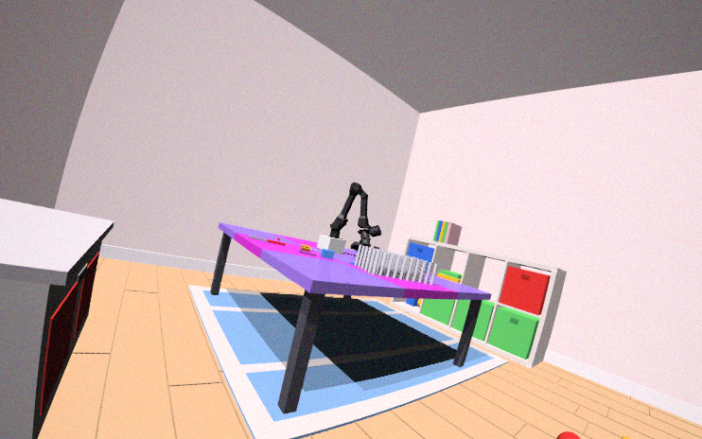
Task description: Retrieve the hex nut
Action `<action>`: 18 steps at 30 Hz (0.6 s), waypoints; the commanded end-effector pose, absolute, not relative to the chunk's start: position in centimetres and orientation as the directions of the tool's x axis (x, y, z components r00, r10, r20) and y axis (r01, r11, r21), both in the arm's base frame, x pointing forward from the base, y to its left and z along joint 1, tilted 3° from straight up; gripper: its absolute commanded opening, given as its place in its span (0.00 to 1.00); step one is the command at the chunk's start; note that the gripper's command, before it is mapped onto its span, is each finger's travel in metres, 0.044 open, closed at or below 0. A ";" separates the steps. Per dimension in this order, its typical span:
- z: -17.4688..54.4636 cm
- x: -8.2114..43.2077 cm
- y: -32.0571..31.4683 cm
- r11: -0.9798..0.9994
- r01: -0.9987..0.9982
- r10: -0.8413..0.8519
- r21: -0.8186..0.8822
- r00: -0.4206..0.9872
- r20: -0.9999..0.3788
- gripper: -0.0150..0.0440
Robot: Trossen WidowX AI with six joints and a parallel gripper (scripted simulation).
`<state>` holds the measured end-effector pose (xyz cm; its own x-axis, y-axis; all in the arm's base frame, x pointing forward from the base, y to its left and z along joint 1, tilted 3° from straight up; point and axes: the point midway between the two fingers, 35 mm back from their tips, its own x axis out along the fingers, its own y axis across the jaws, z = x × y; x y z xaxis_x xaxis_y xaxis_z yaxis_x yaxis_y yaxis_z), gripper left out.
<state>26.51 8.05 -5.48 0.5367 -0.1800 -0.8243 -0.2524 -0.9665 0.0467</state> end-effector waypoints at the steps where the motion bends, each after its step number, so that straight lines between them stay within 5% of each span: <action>1: -4.9 26.8 8.2 -0.966 -0.256 -0.176 0.036 0.547 -0.818 0.25; 18: -4.0 27.1 8.3 -0.966 -0.256 -0.175 0.035 0.548 -0.818 0.25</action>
